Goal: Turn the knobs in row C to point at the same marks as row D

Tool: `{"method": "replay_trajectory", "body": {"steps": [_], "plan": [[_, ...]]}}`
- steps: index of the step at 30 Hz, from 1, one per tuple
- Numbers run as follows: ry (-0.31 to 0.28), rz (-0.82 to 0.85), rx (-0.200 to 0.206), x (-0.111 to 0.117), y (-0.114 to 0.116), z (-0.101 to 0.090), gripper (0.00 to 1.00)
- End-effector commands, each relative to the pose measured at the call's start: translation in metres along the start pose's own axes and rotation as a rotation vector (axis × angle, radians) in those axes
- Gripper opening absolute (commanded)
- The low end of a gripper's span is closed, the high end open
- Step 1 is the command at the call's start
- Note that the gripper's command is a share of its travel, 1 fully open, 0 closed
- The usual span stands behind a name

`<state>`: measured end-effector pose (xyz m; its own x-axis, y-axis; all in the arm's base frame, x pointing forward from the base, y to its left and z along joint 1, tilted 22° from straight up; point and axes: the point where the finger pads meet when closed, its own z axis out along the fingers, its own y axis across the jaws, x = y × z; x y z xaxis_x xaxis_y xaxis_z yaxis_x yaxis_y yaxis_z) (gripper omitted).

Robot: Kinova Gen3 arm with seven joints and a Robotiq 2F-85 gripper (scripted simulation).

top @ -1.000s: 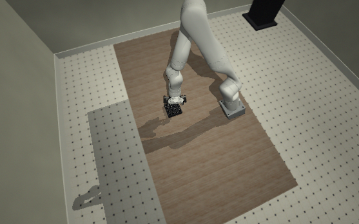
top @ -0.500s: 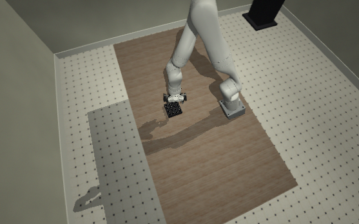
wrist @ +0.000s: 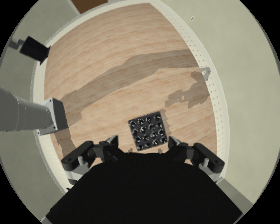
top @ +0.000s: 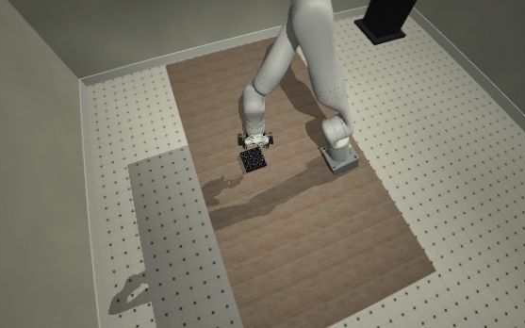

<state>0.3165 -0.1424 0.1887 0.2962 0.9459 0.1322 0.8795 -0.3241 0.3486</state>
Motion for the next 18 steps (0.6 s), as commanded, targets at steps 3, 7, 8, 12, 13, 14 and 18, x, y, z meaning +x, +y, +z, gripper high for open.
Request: {"method": "replay_trajectory", "body": {"steps": [3, 7, 8, 12, 13, 14, 18], "plan": [[-0.012, 0.017, -0.005, -0.010, -0.001, -0.014, 1.00], [-0.012, 0.017, -0.005, -0.010, -0.001, -0.017, 1.00], [-0.012, 0.017, -0.005, -0.010, -0.001, -0.018, 1.00], [-0.013, 0.017, -0.005, -0.010, -0.001, -0.023, 1.00], [-0.013, 0.017, -0.005, -0.010, -0.001, -0.024, 1.00], [-0.013, 0.017, -0.005, -0.010, -0.001, -0.026, 1.00], [-0.013, 0.017, -0.005, -0.010, -0.001, -0.029, 1.00]]}}
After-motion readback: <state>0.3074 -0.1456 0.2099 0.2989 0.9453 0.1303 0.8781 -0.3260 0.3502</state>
